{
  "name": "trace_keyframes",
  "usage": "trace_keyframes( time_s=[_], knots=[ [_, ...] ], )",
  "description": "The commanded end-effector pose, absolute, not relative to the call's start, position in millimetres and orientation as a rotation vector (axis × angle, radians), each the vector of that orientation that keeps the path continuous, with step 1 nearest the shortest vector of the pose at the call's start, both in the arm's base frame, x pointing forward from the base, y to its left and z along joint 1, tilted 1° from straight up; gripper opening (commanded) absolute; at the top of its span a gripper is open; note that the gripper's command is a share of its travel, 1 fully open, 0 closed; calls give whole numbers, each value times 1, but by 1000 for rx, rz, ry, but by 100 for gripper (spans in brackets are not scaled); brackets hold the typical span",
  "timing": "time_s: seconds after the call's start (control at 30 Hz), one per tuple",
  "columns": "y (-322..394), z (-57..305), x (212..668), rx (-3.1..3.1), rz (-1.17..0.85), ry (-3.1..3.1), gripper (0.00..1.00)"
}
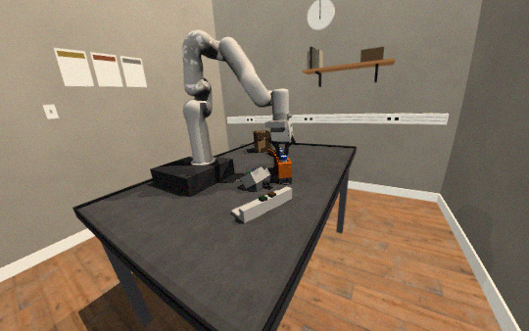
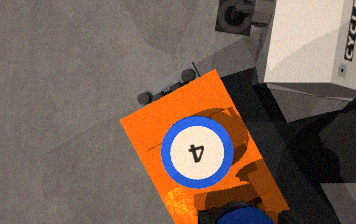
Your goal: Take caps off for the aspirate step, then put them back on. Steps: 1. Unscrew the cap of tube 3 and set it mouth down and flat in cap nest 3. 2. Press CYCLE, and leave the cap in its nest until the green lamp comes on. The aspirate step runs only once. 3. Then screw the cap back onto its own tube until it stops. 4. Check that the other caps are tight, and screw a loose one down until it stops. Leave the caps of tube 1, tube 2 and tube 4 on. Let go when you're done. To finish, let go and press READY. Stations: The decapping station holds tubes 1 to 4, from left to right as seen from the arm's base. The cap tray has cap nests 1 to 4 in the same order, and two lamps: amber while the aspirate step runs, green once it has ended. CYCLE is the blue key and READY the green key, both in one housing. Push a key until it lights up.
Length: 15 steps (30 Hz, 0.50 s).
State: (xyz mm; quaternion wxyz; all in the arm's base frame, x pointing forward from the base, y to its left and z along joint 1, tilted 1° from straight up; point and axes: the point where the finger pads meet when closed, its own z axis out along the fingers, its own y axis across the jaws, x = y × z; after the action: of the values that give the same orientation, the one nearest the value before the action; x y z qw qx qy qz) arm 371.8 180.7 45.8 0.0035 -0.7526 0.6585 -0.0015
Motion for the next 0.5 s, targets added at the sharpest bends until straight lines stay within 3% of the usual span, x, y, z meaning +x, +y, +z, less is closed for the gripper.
trace_keyframes(
  time_s=[0.0, 0.47],
  knots=[
    [181, 47, 373, -2598, -16, 1753, 0],
    [181, 47, 373, -3003, -19, 908, 0]
  ],
)
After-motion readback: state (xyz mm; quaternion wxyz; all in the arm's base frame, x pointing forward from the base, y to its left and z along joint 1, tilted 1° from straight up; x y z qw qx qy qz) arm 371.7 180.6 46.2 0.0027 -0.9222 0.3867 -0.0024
